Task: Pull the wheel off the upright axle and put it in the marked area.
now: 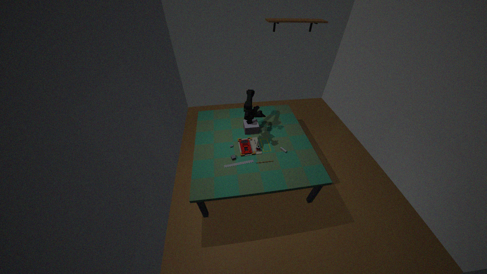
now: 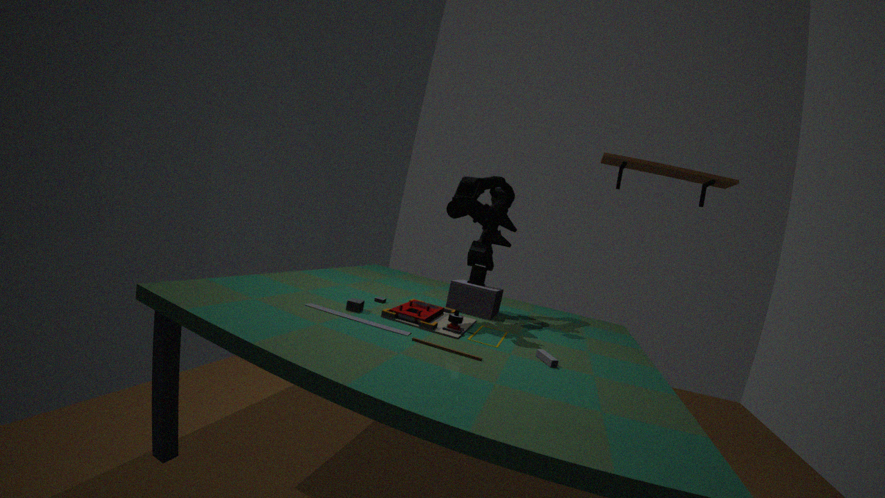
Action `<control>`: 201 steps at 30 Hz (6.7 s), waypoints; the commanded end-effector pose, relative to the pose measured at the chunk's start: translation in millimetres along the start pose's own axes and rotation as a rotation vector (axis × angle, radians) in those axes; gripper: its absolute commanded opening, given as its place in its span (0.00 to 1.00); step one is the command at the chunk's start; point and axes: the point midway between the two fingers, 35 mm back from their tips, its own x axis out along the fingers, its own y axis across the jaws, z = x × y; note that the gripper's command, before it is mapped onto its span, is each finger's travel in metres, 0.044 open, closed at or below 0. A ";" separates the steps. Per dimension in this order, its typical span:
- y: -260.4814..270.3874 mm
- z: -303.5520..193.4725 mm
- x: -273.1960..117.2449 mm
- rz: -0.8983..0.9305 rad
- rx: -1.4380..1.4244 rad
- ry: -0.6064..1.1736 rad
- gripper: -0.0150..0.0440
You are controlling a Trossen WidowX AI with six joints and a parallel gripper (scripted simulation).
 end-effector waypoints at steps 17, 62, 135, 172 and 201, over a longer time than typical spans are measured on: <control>-17.0 -107.1 11.3 0.262 0.994 0.495 0.76; -16.8 -298.7 76.1 -0.480 1.890 1.253 0.76; -27.4 -286.3 69.5 -0.475 1.889 1.251 0.25; -28.6 -286.7 69.4 -0.472 1.891 1.254 0.34; -40.9 -270.3 58.9 -0.480 1.890 1.252 0.76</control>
